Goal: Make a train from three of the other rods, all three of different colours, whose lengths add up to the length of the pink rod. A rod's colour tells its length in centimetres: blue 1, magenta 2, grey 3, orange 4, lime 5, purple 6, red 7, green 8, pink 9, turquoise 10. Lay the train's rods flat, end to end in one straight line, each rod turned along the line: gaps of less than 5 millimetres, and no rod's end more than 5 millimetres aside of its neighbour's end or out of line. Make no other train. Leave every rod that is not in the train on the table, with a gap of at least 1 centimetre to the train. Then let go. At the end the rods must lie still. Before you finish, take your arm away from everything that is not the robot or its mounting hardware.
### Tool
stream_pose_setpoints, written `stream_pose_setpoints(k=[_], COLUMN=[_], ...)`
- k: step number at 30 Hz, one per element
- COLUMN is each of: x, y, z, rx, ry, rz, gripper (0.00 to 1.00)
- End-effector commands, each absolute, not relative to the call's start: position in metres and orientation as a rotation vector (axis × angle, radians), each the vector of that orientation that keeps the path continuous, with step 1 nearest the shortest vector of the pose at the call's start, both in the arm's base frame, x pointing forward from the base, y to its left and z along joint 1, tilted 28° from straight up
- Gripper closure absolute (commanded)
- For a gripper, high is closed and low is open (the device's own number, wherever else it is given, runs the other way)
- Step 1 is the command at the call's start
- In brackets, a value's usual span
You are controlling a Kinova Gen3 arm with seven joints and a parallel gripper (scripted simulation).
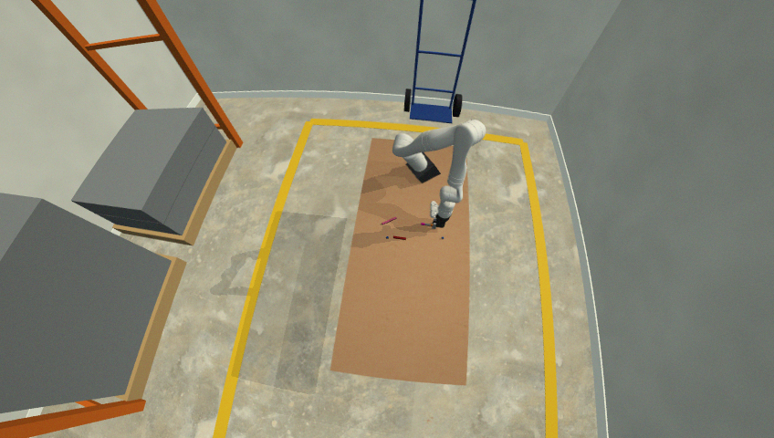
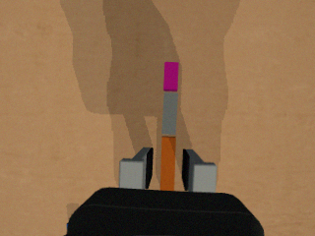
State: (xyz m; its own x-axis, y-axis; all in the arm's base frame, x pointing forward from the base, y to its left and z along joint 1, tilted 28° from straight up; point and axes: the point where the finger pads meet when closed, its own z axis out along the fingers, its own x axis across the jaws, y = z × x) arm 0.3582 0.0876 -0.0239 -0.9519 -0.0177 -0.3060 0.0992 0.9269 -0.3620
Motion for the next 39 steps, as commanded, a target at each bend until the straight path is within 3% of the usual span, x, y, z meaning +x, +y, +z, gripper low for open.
stream_pose_setpoints(k=[1,32,33,39], x=[0.358,0.332,0.332,0.332], y=[0.088,0.122,0.122,0.122], z=[-0.023,0.056,0.056,0.056], rx=[0.06,0.06,0.06,0.06], ry=[2.779,2.779,2.779,2.779], rz=[-0.543,-0.543,-0.543,-0.543], gripper=[0.46,0.46,0.0,0.0])
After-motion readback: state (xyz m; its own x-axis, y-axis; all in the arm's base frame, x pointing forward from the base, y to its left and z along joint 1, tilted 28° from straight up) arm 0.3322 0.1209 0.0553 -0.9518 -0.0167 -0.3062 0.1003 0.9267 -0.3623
